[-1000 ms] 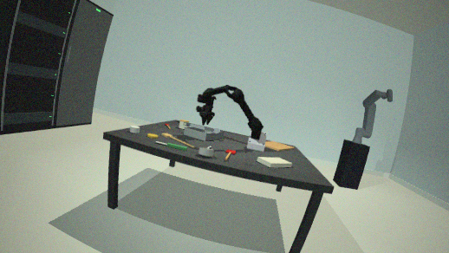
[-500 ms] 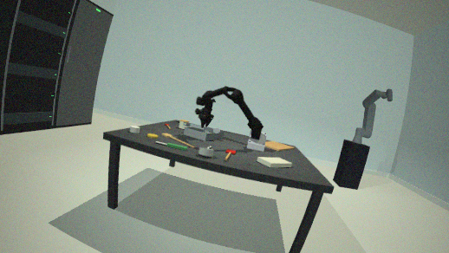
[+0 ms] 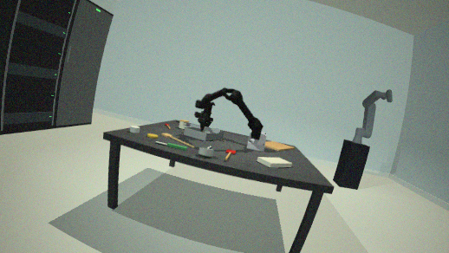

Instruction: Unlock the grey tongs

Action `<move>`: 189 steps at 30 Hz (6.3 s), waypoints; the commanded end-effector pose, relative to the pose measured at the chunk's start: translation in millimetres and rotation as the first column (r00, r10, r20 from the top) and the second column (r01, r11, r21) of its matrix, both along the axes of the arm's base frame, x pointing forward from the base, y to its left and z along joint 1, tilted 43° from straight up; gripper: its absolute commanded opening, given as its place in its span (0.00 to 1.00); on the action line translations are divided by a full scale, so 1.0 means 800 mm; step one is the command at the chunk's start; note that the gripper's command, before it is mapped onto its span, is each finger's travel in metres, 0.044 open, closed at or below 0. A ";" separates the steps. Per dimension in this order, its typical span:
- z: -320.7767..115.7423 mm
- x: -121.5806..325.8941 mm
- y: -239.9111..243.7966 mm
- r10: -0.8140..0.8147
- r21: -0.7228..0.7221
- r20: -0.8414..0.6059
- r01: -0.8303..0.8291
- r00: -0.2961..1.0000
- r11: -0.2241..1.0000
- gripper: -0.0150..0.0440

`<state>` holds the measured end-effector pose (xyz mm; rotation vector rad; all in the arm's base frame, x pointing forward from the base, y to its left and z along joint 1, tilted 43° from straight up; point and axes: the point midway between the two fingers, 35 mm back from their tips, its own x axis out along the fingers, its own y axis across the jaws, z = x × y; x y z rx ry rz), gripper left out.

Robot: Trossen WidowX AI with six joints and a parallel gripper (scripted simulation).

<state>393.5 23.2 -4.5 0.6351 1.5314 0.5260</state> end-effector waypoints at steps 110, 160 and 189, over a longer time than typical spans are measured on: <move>-0.108 -0.146 -0.371 -0.538 -0.193 -0.429 0.508 0.726 0.839 0.00; -0.172 -0.554 -0.490 -0.802 -0.572 -0.597 0.710 -0.016 0.411 0.00; -0.150 -0.778 -0.415 -0.695 -0.756 -0.560 0.622 -0.451 0.206 0.00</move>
